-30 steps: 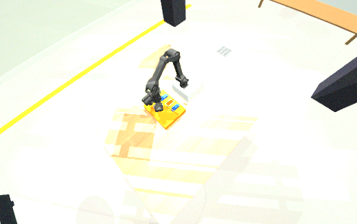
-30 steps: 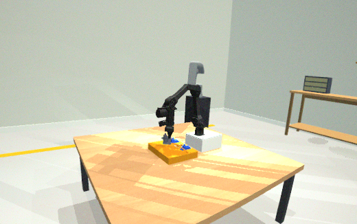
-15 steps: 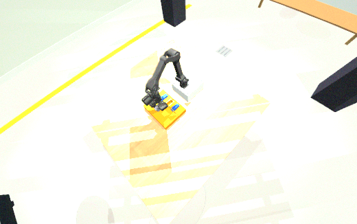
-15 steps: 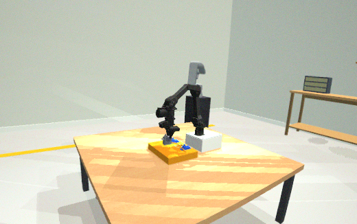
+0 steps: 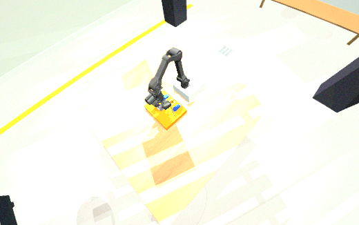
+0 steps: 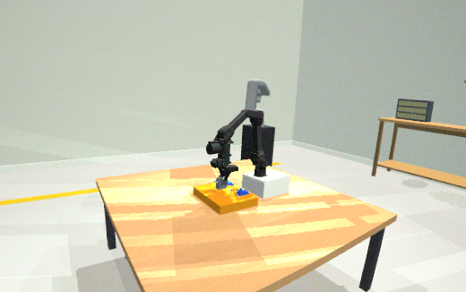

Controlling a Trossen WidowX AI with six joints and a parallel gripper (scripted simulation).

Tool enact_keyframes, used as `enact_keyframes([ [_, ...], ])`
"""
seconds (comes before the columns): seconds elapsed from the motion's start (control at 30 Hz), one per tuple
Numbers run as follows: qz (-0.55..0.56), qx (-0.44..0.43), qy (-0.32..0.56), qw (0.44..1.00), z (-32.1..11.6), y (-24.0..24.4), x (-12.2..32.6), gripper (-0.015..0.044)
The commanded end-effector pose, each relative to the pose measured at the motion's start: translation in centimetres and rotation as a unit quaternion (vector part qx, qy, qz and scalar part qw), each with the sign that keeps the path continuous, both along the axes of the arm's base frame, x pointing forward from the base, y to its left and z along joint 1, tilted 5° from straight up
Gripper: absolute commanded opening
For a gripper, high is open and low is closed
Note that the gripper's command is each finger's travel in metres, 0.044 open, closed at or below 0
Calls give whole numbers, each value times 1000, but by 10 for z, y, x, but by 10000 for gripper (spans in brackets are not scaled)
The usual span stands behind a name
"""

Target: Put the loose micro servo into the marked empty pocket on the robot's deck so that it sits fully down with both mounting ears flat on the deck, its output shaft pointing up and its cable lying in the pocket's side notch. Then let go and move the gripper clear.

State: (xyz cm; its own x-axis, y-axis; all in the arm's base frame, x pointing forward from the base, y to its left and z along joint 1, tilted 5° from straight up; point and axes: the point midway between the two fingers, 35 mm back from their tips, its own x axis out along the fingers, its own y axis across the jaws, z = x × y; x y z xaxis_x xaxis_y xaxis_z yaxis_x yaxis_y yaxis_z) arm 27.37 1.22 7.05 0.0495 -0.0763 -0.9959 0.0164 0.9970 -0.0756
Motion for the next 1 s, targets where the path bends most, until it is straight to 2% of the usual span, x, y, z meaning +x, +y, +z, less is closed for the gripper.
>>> enact_keyframes([
  [0.0, 2, 2, -9, 1000, 3, 1, -15, 0],
  [0.6, 2, 2, -6, 1000, -2, 2, -88, 0],
  [0.97, 2, 2, -6, 1000, -12, 1, -89, 0],
])
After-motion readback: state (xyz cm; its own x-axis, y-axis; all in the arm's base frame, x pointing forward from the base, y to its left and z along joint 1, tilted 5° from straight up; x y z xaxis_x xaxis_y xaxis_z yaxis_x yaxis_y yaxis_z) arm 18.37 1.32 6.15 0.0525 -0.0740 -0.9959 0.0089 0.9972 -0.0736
